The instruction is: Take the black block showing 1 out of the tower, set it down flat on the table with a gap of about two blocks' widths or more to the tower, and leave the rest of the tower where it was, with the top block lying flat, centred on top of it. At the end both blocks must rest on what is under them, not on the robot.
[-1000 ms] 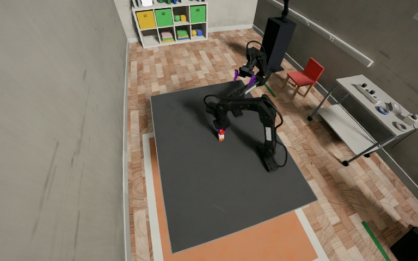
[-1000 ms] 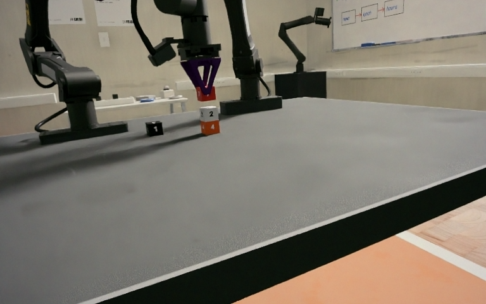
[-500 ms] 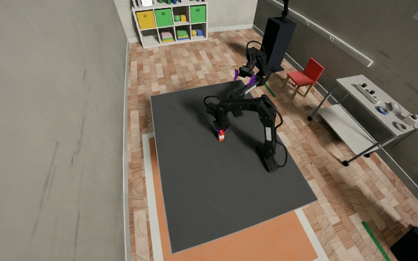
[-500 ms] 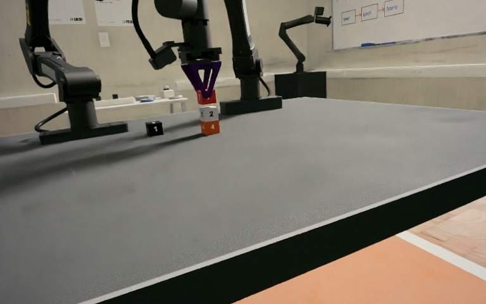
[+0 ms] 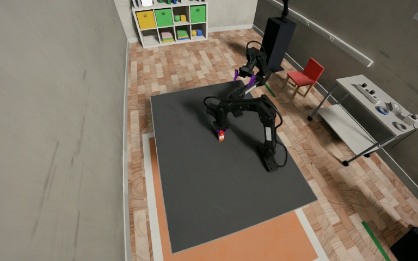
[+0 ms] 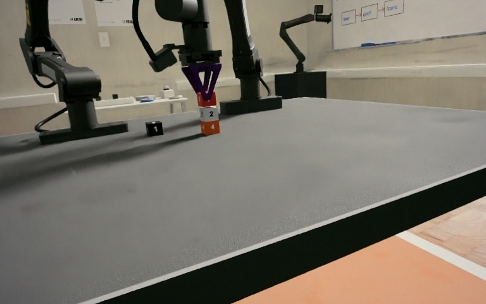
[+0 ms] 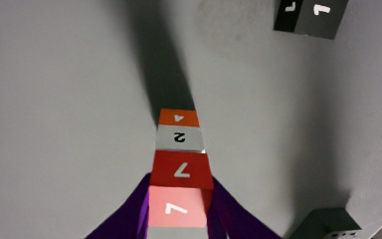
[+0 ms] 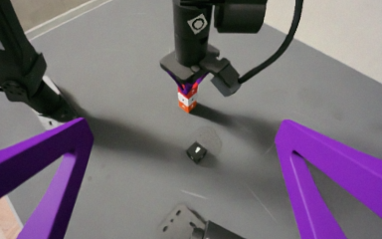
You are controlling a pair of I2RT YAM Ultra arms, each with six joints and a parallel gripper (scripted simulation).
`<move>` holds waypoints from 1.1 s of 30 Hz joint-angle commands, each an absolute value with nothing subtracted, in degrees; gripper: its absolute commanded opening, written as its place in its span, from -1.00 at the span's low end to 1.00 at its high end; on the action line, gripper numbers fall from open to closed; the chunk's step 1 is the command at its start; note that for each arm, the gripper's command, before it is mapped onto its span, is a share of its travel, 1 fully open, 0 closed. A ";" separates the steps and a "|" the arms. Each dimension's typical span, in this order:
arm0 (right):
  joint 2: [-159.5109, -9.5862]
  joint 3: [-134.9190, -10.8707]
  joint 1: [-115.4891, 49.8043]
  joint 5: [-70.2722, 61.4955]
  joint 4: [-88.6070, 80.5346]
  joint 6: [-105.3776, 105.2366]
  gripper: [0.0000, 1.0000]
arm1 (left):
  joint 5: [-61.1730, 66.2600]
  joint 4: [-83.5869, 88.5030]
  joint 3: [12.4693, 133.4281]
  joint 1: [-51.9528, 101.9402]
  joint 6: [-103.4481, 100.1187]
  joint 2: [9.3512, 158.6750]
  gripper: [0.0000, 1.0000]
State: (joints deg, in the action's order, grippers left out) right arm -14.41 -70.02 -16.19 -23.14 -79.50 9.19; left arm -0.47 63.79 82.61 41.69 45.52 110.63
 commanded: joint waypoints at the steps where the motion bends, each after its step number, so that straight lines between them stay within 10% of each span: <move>1: -15.55 -71.37 -15.89 -24.00 -79.39 9.30 1.00 | -0.41 62.56 81.73 41.15 45.58 111.03 -0.47; 14: -15.55 -71.37 -15.89 -24.00 -79.39 9.30 1.00 | -0.41 63.58 82.79 41.14 45.59 110.48 -0.47; 18: -15.55 -71.37 -15.89 -24.00 -79.39 9.30 1.00 | -0.39 64.12 83.29 41.67 45.04 109.41 0.12; 33: -15.55 -71.37 -15.89 -24.00 -79.39 9.30 1.00 | -0.22 67.20 85.97 42.51 44.53 107.09 0.12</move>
